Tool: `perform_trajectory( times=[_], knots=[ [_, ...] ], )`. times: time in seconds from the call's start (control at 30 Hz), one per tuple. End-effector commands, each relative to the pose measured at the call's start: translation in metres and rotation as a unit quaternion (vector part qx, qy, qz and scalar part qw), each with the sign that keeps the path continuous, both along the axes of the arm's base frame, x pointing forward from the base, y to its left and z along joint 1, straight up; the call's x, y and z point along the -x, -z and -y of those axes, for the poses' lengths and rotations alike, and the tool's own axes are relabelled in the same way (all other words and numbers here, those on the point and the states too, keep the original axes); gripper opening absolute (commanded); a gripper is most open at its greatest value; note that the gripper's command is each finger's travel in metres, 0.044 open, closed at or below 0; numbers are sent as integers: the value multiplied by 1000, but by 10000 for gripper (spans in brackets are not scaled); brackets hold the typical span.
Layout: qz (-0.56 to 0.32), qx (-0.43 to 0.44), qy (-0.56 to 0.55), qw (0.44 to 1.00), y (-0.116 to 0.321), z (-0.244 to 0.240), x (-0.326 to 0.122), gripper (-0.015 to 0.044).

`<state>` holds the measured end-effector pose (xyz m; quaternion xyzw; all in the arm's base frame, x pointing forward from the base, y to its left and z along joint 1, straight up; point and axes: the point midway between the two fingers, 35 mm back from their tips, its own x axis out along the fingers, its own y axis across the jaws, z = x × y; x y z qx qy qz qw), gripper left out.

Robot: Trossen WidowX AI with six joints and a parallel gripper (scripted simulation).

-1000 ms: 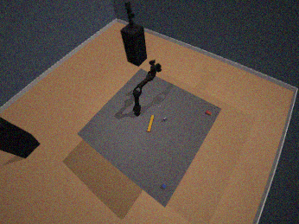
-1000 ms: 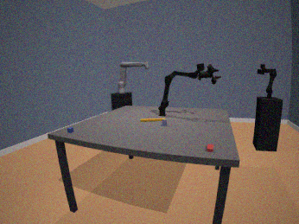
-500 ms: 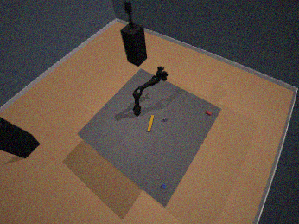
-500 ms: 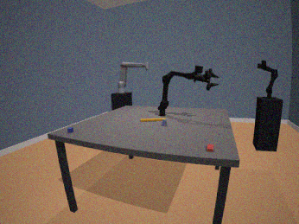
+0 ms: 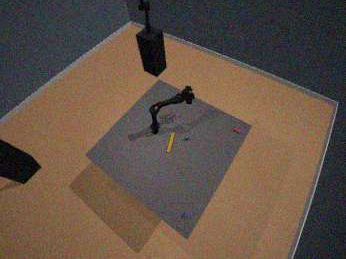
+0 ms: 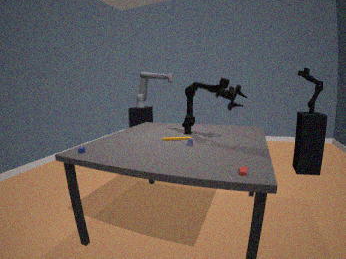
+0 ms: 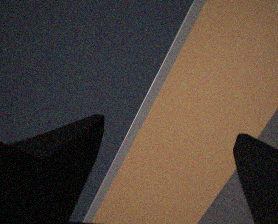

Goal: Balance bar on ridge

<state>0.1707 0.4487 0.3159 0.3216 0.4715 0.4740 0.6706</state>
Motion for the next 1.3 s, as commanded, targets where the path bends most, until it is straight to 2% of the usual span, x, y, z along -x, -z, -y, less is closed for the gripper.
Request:
perform_trajectory(
  times=[0.0,0.67,1.27],
  knots=[
    [-16,29,33,999,17,16,-20,315],
    [-111,168,224,954,90,136,-107,315],
    [-220,269,376,859,145,262,-128,315]
  ],
)
